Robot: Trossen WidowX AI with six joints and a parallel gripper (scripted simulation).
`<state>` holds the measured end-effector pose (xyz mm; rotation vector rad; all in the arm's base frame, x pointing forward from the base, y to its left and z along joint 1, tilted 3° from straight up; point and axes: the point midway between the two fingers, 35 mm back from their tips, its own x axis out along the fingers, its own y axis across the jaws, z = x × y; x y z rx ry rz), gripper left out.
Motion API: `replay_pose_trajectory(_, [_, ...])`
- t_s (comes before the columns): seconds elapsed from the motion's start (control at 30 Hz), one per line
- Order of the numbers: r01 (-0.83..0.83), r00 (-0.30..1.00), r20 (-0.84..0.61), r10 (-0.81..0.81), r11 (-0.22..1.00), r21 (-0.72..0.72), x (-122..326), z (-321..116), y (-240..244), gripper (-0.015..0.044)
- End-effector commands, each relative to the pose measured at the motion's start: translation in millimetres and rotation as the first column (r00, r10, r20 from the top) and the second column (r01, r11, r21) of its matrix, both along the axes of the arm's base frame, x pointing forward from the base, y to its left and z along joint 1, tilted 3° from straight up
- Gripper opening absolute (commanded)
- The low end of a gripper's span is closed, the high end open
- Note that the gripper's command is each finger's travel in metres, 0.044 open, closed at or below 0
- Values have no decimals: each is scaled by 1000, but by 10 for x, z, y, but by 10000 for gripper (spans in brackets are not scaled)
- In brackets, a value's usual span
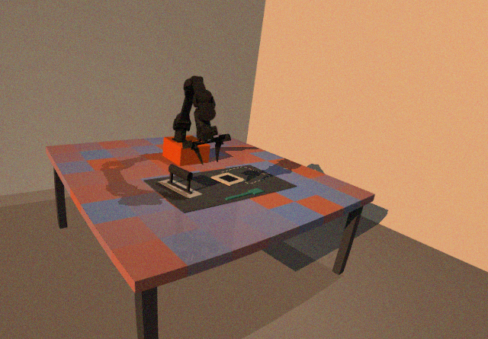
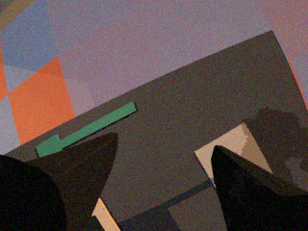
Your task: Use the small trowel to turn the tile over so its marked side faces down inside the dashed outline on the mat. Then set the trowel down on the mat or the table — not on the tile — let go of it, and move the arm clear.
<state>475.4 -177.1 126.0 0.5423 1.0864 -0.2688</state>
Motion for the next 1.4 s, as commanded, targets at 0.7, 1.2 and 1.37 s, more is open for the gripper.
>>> replay_pose_trajectory(0.7, [-571,771,-406,490,815,-101,-1024,-454,-482,270])
replay_pose_trajectory(1.2, [-604,754,-402,519,789,-112,-1005,-625,-489,270])
replay_pose_trajectory(1.37, [-619,745,-400,533,776,-118,-998,-707,-490,270])
